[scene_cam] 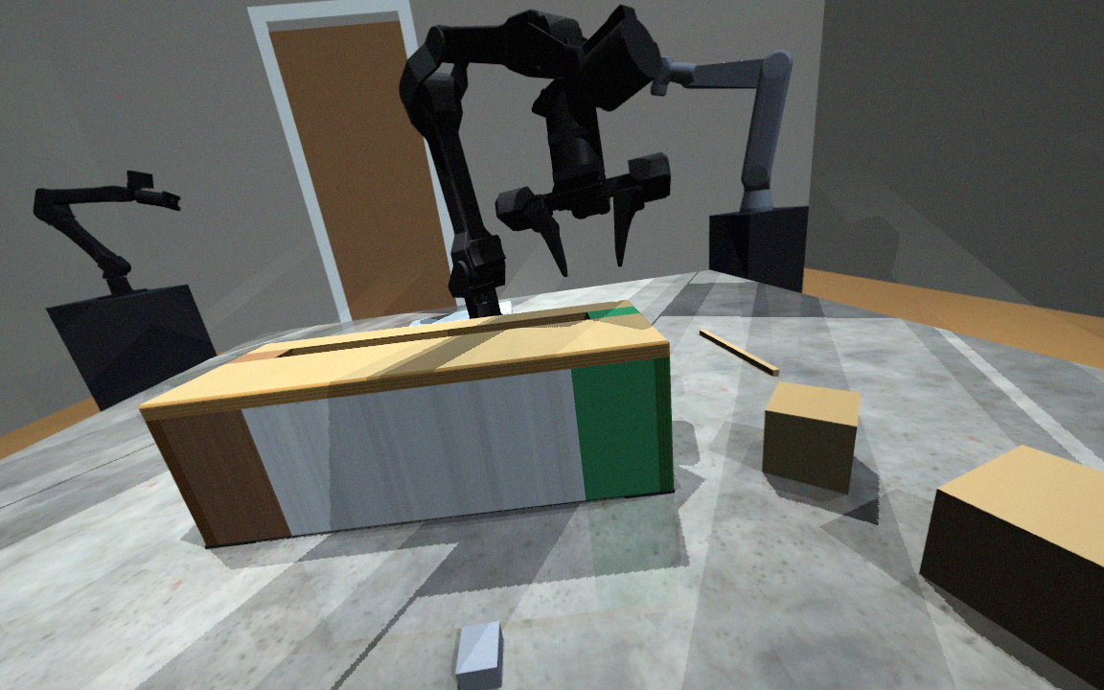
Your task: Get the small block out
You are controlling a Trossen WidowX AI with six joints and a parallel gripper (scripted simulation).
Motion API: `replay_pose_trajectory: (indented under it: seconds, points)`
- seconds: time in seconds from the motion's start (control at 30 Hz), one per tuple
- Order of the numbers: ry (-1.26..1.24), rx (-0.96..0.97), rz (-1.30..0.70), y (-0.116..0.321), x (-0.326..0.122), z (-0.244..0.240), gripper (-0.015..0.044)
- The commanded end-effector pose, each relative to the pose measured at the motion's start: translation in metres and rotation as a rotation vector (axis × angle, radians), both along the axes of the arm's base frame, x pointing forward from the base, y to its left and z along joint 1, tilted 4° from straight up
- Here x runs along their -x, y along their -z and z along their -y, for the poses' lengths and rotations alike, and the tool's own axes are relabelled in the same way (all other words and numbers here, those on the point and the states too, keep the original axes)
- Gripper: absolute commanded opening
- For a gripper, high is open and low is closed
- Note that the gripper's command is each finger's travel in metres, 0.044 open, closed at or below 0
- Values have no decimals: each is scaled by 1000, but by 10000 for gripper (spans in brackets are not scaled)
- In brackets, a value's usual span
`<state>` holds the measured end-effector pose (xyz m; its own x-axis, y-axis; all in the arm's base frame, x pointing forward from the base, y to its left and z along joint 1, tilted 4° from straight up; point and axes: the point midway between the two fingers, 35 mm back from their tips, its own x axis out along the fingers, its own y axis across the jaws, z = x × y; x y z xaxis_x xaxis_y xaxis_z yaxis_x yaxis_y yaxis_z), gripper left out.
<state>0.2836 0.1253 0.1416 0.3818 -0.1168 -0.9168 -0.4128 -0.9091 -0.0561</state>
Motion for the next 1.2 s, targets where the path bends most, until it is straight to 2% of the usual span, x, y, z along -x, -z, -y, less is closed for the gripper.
replay_pose_trajectory:
  seconds: [0.0, 0.23, 0.47, 1.17]
  points:
    - [-226, 112, 6, -3, 5, 0, 285]
    - [-226, 112, 6, -1, 4, 0, 285]
    - [-226, 113, 6, 88, 1, 6, 285]
    - [-226, 113, 6, 116, -1, 7, 285]
